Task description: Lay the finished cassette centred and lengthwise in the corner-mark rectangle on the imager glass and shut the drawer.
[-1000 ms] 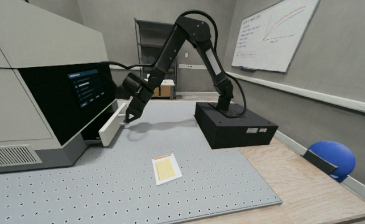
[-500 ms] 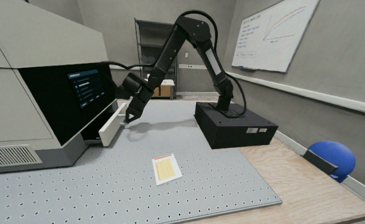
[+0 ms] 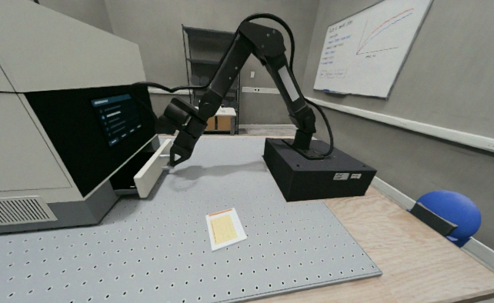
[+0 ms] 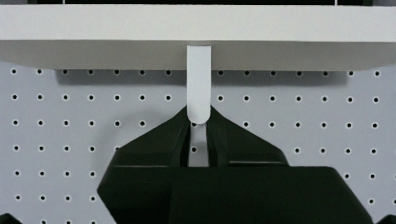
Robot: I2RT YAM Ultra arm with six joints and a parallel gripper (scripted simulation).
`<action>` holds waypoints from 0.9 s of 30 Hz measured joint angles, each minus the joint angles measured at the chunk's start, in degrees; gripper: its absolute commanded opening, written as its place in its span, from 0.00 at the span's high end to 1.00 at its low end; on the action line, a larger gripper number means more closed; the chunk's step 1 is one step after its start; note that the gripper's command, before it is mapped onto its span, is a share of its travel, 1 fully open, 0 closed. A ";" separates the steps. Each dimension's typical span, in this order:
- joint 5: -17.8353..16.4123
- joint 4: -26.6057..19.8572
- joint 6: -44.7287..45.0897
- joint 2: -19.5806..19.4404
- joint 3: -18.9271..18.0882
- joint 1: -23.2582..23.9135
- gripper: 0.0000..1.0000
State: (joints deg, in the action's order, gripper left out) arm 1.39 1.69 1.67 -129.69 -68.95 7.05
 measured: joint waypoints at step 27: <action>0.04 -6.78 -0.09 3.56 2.43 0.00 1.00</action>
State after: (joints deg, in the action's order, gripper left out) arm 1.43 -5.08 1.58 -126.13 -66.52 7.05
